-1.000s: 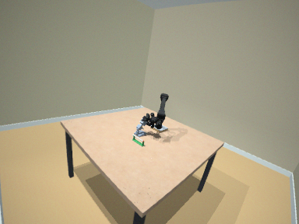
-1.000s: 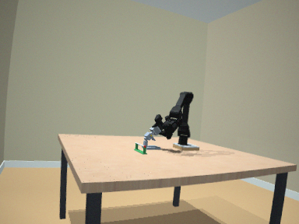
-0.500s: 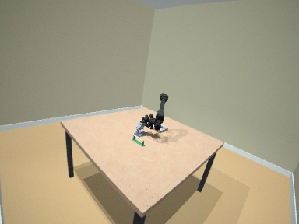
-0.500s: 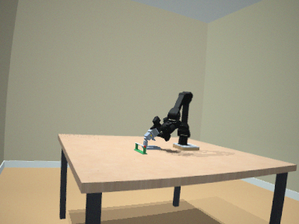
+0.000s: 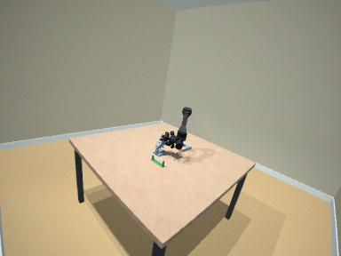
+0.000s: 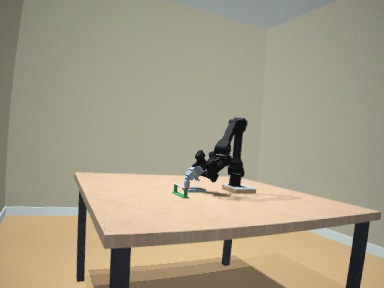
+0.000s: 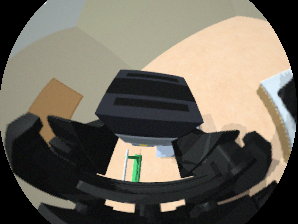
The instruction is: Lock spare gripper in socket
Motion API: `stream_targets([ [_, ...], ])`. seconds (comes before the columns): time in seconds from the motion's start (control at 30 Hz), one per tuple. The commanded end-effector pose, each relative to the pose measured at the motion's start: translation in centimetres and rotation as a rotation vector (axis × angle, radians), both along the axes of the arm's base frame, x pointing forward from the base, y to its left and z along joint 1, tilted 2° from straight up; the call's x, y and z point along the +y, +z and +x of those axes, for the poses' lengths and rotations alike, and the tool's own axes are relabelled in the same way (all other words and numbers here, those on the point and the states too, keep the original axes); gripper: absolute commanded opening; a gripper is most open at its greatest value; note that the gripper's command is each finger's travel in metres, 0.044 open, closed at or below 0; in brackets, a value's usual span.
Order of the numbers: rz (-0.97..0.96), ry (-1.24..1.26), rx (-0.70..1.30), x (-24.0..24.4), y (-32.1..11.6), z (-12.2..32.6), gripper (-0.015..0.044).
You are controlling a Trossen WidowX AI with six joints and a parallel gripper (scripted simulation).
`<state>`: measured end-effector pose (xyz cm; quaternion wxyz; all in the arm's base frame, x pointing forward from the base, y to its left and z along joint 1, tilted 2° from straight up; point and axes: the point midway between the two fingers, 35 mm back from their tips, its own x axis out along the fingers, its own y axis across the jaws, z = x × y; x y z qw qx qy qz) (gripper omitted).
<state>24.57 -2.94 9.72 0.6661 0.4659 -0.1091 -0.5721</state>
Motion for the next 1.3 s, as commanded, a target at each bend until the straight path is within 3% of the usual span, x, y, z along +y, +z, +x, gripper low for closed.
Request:
stream_targets([
  [0.0, 0.001, 0.0, -0.002, 0.0, 0.0, 0.0, 0.0],
  [0.03, 0.001, 0.0, -0.002, 0.0, 0.0, 0.0, 0.0],
  [0.6, 0.001, 0.0, -0.002, 0.0, 0.0, 0.0, 0.044],
  [1.27, -0.008, 0.006, 0.0, 0.1, 3.0, -3.0, 0.044],
])
